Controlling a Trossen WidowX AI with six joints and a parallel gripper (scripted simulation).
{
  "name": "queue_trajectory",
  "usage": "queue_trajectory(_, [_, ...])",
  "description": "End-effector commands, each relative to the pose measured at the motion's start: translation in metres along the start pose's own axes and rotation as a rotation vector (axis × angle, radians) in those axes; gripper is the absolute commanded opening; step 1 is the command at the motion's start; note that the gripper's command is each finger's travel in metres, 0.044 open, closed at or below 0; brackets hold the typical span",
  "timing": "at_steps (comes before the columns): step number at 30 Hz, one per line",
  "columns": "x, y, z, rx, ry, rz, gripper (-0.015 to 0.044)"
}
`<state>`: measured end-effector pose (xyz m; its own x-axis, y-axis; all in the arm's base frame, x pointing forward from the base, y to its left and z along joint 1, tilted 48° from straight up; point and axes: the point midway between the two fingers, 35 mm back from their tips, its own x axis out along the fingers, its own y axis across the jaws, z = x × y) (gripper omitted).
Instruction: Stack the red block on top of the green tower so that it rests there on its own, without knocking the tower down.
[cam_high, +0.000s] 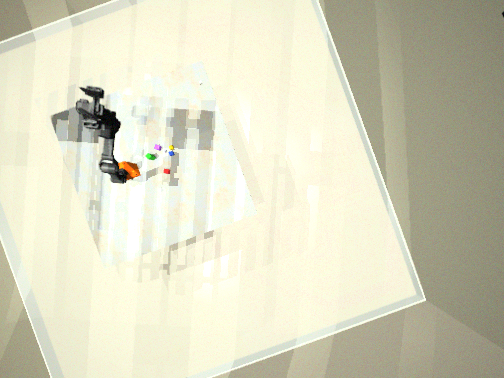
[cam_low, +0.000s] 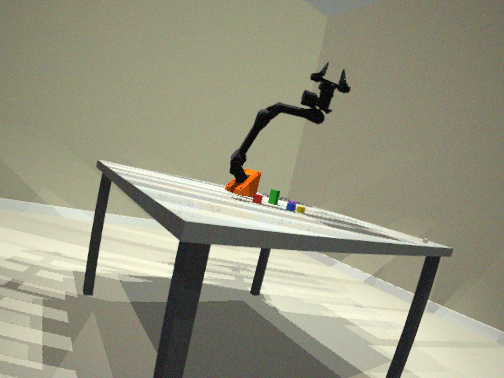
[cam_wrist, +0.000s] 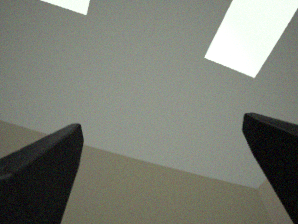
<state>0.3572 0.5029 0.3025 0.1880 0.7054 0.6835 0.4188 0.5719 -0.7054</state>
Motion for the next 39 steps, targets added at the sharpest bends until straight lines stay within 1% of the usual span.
queue_trajectory(1, [0.0,0.001,-0.002,0.008,0.005,0.008,0.0426])
queue_trajectory(2, [-0.001,0.004,-0.007,0.033,0.02,0.03,0.044])
queue_trajectory(6, [-0.01,0.027,-0.045,0.218,0.157,0.192,0.044])
queue_trajectory(10, [-0.03,0.049,-0.084,0.398,0.333,0.339,0.044])
queue_trajectory(16, [-0.082,0.075,-0.128,0.65,0.646,0.51,0.044])
queue_trajectory(18, [-0.098,0.079,-0.138,0.703,0.734,0.542,0.044])
queue_trajectory(21, [-0.131,0.084,-0.158,0.79,0.918,0.588,0.044])
queue_trajectory(26, [-0.192,0.083,-0.184,0.899,1.247,0.624,0.044])
queue_trajectory(30, [-0.244,0.073,-0.198,0.947,1.521,0.615,0.044])
queue_trajectory(34, [-0.297,0.054,-0.205,0.954,1.796,0.573,0.044])
queue_trajectory(39, [-0.36,0.019,-0.205,0.902,2.129,0.477,0.044])
